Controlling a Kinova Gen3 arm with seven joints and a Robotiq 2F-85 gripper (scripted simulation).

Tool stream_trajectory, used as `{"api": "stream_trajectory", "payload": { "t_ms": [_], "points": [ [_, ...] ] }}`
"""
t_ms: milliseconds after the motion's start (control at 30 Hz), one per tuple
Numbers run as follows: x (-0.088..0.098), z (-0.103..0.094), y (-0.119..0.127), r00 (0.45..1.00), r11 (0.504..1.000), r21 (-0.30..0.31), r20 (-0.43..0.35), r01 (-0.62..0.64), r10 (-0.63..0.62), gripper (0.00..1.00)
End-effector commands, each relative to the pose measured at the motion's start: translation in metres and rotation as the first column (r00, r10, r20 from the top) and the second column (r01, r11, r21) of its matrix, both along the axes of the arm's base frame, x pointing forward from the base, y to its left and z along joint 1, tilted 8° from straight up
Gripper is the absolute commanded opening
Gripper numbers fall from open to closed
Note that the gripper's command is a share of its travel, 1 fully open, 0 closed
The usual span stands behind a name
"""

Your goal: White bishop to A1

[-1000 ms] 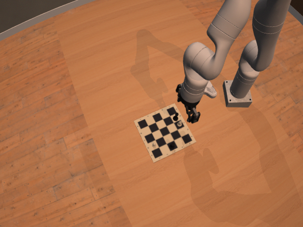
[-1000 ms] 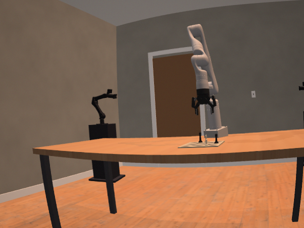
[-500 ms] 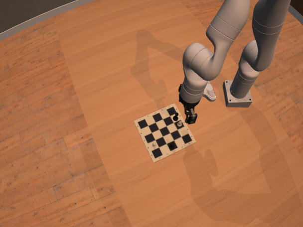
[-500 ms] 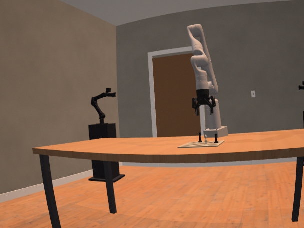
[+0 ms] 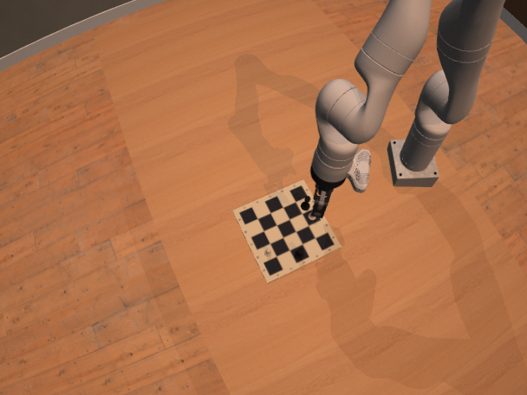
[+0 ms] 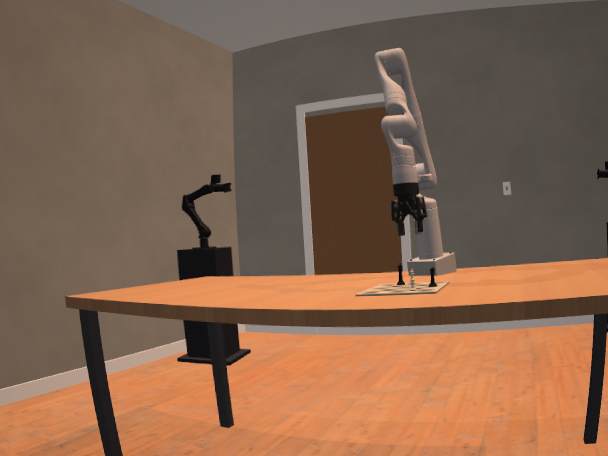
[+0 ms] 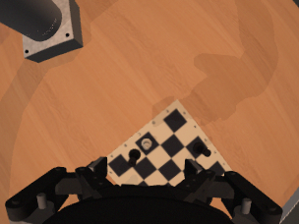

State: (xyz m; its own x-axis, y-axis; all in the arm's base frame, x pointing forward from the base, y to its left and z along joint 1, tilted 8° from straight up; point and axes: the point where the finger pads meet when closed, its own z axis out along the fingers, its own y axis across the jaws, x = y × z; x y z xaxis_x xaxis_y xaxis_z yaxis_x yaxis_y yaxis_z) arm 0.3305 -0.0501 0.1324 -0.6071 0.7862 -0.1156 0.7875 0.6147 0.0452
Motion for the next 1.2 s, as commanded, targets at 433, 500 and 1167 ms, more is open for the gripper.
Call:
{"api": "stream_trajectory", "payload": {
  "t_ms": [433,500,1167],
  "points": [
    [0.001,-0.016,0.001,0.858,0.857,0.059,0.015,0.511,-0.513,1.0],
    [0.001,-0.018,0.001,0.82,0.818,0.066,0.017,0.571,-0.573,1.0],
    [0.003,-0.024,-0.003,0.602,0.601,0.1,0.023,0.793,-0.798,1.0]
  ]
}}
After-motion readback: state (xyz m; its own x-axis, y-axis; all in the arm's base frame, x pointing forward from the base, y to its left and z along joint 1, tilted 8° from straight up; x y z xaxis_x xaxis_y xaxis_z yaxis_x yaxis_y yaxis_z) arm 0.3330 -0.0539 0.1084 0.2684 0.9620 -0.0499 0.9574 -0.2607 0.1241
